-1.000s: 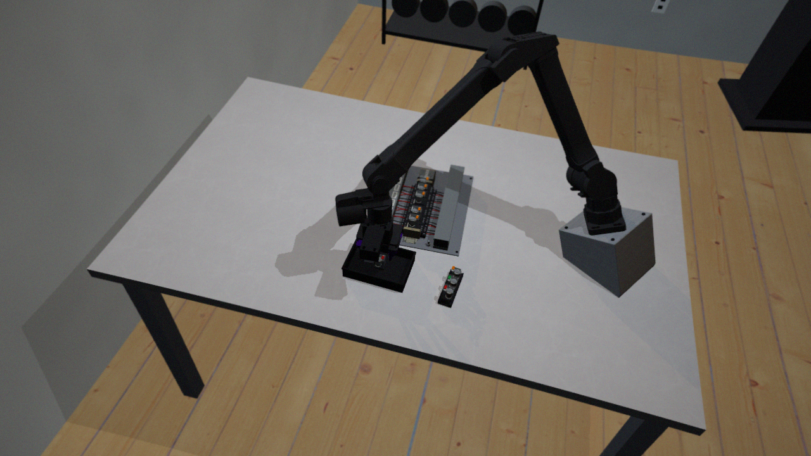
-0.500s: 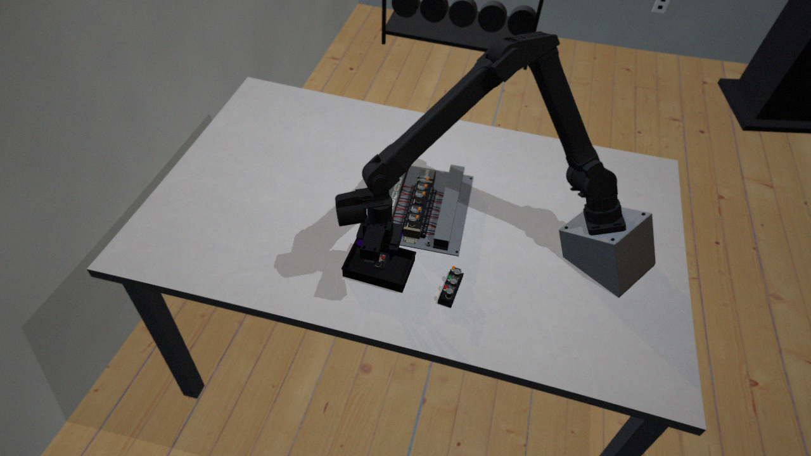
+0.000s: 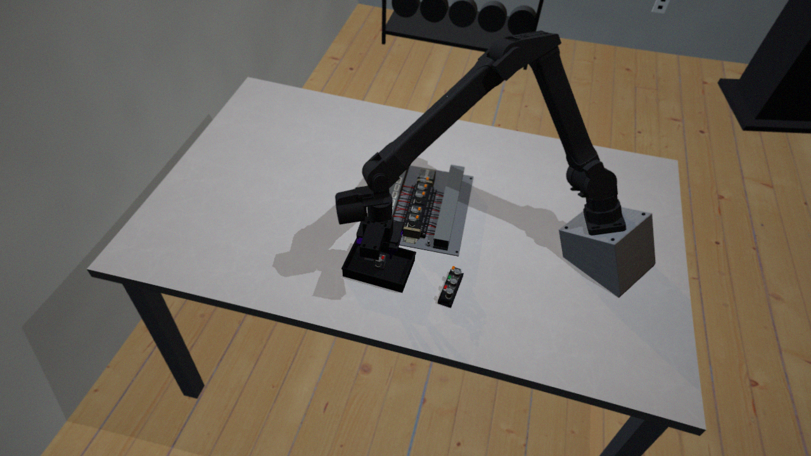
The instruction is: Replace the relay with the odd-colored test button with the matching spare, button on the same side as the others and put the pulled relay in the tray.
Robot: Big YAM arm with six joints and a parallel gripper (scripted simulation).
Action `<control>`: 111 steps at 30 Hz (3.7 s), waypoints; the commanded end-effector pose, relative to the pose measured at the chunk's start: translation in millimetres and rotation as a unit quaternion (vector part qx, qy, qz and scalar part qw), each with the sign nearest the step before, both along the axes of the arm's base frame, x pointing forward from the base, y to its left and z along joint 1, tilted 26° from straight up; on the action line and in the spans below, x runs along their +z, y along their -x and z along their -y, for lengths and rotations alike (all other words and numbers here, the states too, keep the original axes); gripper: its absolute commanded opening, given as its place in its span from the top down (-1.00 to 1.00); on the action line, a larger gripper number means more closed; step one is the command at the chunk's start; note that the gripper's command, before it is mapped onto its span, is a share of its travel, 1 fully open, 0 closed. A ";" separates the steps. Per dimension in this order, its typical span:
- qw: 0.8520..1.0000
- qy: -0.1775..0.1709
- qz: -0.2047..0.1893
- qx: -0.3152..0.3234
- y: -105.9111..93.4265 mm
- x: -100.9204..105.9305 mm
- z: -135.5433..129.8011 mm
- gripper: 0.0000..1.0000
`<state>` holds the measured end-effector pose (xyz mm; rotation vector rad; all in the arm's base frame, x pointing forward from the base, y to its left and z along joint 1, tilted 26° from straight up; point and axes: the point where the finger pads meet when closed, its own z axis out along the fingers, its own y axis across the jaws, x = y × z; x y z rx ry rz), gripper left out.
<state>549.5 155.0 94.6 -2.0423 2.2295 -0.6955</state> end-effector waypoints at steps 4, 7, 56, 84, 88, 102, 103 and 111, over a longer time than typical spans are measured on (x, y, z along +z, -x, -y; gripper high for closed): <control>1.000 -0.010 0.022 0.004 -9.7 24.1 -17.5 -0.17; 1.000 -0.010 0.022 0.002 -8.7 25.3 -15.9 -0.17; 1.000 -0.008 0.015 0.004 23.7 90.6 -38.9 -0.17; 1.000 -0.008 0.014 -0.006 28.6 84.4 -29.6 -0.17; 1.000 -0.012 0.020 -0.003 35.5 84.7 -36.9 -0.17; 0.999 -0.017 0.023 -0.015 71.8 54.8 -56.6 -0.17; 0.999 -0.018 0.024 -0.016 76.0 52.6 -58.5 -0.17; 0.999 -0.028 0.033 -0.032 113.5 30.7 -74.6 -0.17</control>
